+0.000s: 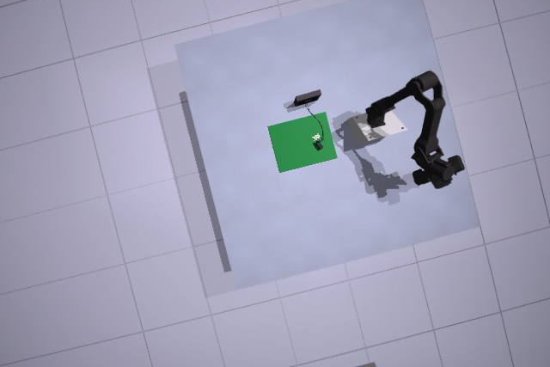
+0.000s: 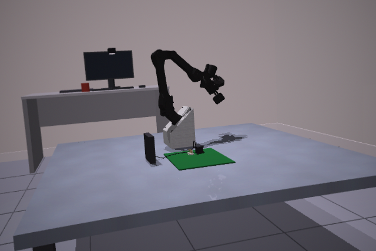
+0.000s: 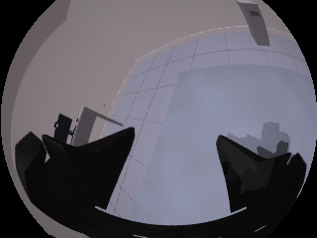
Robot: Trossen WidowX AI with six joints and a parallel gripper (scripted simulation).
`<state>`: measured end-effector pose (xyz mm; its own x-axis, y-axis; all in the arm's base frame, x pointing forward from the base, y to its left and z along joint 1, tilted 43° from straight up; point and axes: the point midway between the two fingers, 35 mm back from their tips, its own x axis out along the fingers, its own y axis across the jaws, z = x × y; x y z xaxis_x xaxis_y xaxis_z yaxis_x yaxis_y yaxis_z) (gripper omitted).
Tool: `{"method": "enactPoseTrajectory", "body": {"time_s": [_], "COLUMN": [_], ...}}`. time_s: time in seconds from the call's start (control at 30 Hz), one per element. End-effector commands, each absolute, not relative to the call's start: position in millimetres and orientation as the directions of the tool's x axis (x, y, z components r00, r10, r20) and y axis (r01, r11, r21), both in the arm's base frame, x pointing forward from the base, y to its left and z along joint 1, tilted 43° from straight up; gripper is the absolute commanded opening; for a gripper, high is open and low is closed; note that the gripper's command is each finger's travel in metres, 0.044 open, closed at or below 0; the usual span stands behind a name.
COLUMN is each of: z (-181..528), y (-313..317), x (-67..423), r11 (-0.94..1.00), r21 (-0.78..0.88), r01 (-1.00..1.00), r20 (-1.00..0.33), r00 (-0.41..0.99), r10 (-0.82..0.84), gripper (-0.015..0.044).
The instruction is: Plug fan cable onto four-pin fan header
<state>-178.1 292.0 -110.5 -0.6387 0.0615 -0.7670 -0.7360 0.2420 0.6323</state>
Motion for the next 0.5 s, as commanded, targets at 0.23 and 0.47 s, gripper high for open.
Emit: {"method": "enactPoseTrajectory", "body": {"time_s": [0.23, 0.47], "z": [-111.0, -109.3], "y": [302.3, 323.8], "x": [-155.2, -57.6], "r11": [0.323, 0.646], "r21": [0.591, 0.411], "r01": [-0.739, -0.643], "r20": [-0.797, -0.9], "r00": [-0.596, -0.4], "r10": [0.097, 0.175], "gripper": [0.044, 0.044]}}
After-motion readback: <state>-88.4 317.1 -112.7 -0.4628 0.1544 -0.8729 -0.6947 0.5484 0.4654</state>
